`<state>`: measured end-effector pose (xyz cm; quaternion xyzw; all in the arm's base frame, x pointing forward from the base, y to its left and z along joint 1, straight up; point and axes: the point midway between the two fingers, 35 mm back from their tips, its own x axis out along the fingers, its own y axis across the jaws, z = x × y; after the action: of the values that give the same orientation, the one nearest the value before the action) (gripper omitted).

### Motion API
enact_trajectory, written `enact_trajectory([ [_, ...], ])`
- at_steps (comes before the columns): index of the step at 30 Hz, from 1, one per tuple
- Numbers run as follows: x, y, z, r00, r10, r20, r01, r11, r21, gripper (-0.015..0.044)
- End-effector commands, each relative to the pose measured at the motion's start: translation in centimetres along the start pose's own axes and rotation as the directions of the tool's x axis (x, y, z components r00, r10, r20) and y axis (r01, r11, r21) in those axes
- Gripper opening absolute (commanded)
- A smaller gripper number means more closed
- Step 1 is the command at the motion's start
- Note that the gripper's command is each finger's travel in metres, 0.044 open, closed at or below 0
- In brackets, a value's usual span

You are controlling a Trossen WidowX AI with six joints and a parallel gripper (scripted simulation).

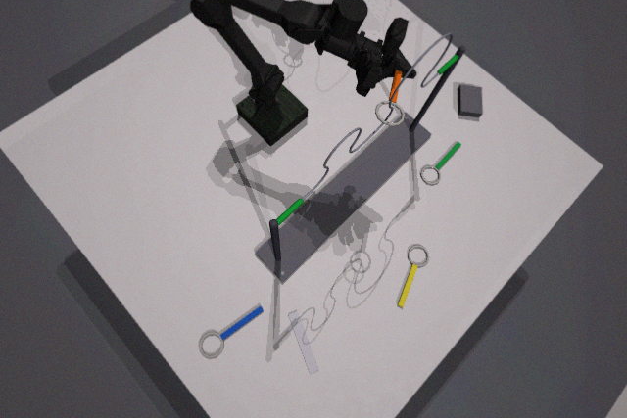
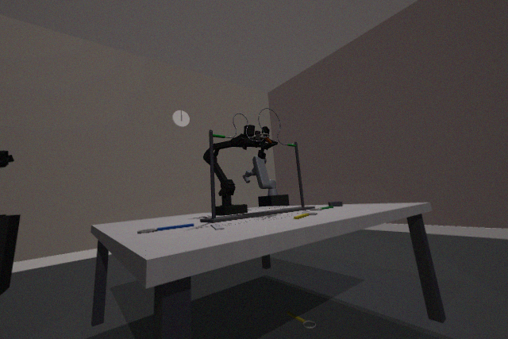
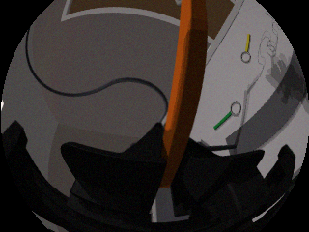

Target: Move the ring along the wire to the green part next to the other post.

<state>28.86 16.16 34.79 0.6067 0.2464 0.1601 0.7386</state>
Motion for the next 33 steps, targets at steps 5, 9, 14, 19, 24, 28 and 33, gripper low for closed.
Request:
enact_trajectory([
  [5, -0.4, 2.6, 0.1, 0.996, 0.088, -0.018, -0.084, 0.984, 0.159, -0.0150],
  [9, -0.7, 4.0, 0.4, 0.991, 0.136, -0.018, -0.128, 0.962, 0.242, -0.0150],
  [14, -1.2, 5.7, 1.0, 0.981, 0.193, -0.014, -0.177, 0.924, 0.338, -0.0150],
  [19, -1.7, 7.1, 1.6, 0.970, 0.243, -0.005, -0.218, 0.880, 0.423, -0.0150],
  [24, -2.2, 8.3, 2.3, 0.959, 0.283, 0.006, -0.250, 0.835, 0.490, -0.0150],
  [28, -2.6, 9.0, 2.8, 0.952, 0.307, 0.014, -0.268, 0.805, 0.529, -0.0150],
  [33, -3.1, 9.8, 3.4, 0.944, 0.328, 0.022, -0.283, 0.777, 0.563, -0.0150],
])
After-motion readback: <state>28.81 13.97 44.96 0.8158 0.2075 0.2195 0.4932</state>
